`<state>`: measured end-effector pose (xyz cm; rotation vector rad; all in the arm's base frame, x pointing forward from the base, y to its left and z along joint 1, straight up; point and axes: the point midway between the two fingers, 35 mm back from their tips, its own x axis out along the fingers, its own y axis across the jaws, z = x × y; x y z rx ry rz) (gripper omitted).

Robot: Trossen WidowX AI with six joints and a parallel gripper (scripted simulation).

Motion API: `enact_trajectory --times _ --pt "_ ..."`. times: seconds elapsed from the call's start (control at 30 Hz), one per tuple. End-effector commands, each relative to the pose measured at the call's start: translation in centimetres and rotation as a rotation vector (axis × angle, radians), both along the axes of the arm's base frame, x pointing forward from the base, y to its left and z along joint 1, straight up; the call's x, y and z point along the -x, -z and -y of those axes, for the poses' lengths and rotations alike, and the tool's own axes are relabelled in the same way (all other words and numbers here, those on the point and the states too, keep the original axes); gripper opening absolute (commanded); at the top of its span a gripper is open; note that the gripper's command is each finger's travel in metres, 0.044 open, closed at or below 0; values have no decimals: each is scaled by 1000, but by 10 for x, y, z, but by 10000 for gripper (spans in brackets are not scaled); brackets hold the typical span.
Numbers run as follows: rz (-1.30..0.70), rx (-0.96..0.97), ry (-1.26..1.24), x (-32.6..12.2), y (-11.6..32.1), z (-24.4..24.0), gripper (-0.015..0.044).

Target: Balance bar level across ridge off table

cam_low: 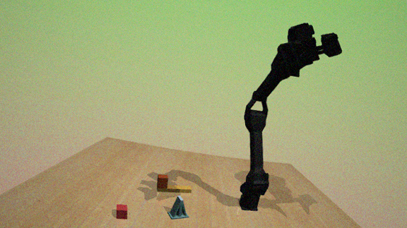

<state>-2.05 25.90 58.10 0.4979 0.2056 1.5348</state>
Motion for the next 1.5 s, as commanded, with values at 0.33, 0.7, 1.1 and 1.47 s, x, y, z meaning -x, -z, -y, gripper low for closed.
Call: enact_trajectory --times 0.33,0.7,1.1,1.47 --pt "-190 134 147 -47 43 -33 315" --pt "-296 227 292 -93 80 -45 315" --pt "-507 294 463 -148 119 -47 315" --pt "-729 320 636 -200 157 -36 315"
